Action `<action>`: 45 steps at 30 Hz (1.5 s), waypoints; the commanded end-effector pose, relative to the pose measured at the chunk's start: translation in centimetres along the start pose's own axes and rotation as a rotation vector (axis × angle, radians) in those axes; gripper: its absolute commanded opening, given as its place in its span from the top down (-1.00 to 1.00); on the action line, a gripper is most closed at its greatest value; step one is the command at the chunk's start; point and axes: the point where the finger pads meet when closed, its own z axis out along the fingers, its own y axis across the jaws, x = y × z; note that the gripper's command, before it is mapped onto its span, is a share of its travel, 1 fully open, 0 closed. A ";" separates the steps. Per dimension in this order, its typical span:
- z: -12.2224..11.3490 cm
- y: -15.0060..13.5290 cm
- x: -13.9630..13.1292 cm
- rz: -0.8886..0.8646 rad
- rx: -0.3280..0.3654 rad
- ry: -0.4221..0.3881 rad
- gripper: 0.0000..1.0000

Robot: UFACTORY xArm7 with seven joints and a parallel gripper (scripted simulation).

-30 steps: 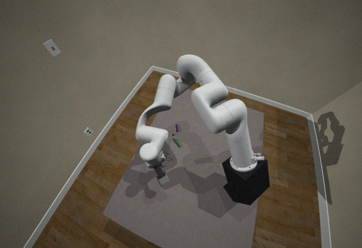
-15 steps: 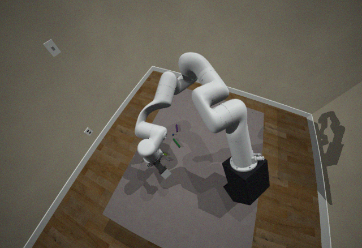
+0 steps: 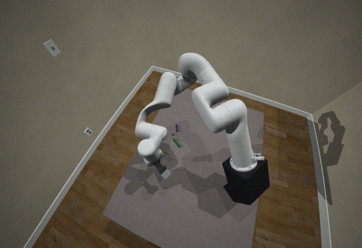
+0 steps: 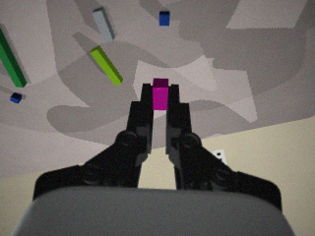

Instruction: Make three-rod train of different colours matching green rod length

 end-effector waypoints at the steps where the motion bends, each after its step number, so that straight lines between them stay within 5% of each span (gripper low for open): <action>1: 0.9 0.1 0.0 -0.001 -0.003 -0.001 0.92; 21: 7.8 0.1 -0.1 -0.001 -0.003 -0.001 0.92; 45: 8.3 0.1 -0.1 -0.001 -0.003 -0.001 0.92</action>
